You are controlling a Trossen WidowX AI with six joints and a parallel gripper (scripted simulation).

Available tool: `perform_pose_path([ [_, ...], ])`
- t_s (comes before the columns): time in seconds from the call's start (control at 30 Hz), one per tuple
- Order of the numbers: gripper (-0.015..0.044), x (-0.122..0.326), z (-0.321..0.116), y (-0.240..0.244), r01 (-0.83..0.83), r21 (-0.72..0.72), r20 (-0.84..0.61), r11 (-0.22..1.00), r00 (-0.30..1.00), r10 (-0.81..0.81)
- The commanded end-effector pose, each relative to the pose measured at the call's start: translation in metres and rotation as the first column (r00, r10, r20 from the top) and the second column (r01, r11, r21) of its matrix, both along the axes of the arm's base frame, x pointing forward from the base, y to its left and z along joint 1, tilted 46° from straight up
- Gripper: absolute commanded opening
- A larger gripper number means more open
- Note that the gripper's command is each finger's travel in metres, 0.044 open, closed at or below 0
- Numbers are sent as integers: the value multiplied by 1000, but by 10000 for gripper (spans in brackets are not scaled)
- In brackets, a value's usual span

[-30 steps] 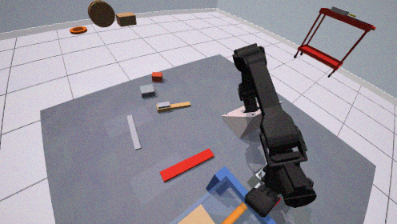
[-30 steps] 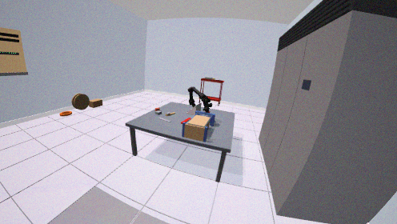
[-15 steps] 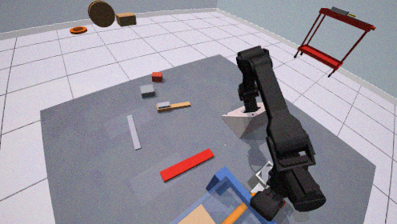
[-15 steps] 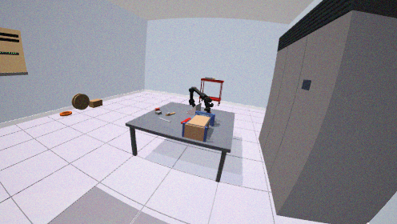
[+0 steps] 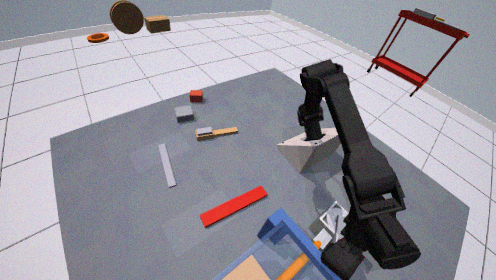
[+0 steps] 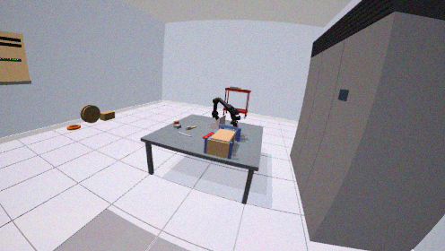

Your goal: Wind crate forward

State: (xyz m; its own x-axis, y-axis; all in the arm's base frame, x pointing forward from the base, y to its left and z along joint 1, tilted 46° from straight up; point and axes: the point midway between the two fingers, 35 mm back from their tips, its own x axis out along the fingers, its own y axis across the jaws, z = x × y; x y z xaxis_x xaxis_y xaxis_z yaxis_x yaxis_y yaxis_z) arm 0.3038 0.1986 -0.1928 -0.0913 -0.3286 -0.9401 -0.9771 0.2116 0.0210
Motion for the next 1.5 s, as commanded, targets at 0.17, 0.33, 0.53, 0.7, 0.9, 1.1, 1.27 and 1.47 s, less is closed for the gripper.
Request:
perform_pose_path([
  [0.17, 0, -13, -12, 16, -3, 23, -13, 1000, 1000, 3],
  [0.33, 0, -17, -14, 20, -3, 24, -13, 1000, 1000, 3],
  [0.53, 0, -21, -17, 24, -3, 24, -13, 1000, 1000, 3],
  [0.7, 0, -25, -19, 28, -3, 25, -13, 1000, 1000, 3],
  [0.9, 0, -30, -21, 32, -3, 25, -14, 1000, 1000, 3],
  [1.1, 0, -34, -23, 34, -3, 26, -14, 1000, 1000, 3],
  [1.27, 0, -40, -24, 38, -3, 26, -14, 1000, 1000, 3],
  [1.47, 0, -46, -26, 41, -3, 27, -15, 1000, 1000, 3],
])
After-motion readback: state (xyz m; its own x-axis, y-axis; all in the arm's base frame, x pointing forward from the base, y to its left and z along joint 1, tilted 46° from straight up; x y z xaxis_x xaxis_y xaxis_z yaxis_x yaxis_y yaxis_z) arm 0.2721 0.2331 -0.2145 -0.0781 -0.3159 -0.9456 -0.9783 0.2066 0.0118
